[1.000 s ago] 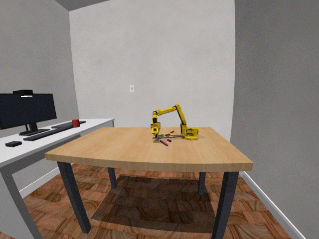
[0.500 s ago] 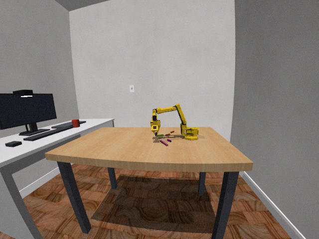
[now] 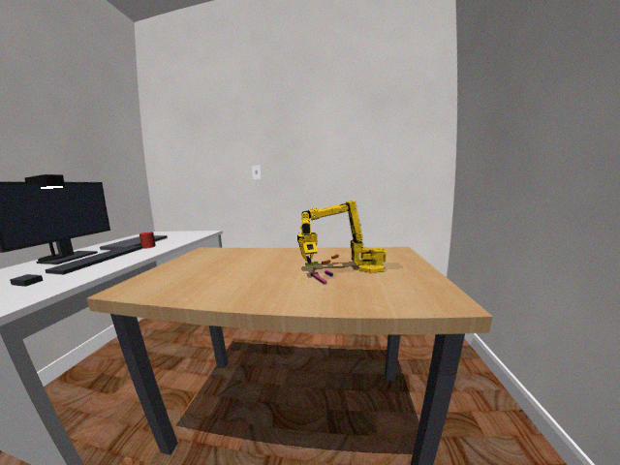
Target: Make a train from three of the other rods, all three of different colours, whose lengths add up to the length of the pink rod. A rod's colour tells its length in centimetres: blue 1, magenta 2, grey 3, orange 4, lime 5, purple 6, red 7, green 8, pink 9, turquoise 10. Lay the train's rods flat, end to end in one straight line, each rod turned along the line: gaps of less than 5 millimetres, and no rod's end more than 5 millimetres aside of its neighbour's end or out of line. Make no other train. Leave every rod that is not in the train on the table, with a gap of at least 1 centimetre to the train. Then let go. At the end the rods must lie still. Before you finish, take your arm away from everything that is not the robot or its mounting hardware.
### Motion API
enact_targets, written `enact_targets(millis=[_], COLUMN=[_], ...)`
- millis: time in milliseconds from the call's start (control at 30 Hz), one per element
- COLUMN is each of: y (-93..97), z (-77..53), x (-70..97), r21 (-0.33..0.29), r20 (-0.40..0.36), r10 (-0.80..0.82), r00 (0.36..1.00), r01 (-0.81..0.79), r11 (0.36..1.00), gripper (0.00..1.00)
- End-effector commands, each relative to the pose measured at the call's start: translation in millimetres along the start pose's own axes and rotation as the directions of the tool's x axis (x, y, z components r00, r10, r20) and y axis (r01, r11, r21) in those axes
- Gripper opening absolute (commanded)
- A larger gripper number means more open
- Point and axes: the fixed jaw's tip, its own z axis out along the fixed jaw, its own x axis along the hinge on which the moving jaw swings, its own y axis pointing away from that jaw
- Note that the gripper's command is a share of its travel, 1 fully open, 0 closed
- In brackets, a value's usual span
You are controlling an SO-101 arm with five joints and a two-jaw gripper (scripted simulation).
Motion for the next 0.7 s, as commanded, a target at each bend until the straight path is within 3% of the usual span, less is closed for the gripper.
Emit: enact_targets(millis=[0,300,667], y=[2.8,27.3,29.7], z=[-12.9,-5.1,-4.1], x=[-2.4,-7.5,-7.9], r21=[0.094,0.086,0.085], r20=[-0.024,-0.045,-0.046], r10=[-0.131,-0.369,-0.390], r00=[0.991,0.928,0.919], r01=[0.132,0.371,0.393], r11=[0.987,0.925,0.916], gripper=[0.00,0.00,0.00])
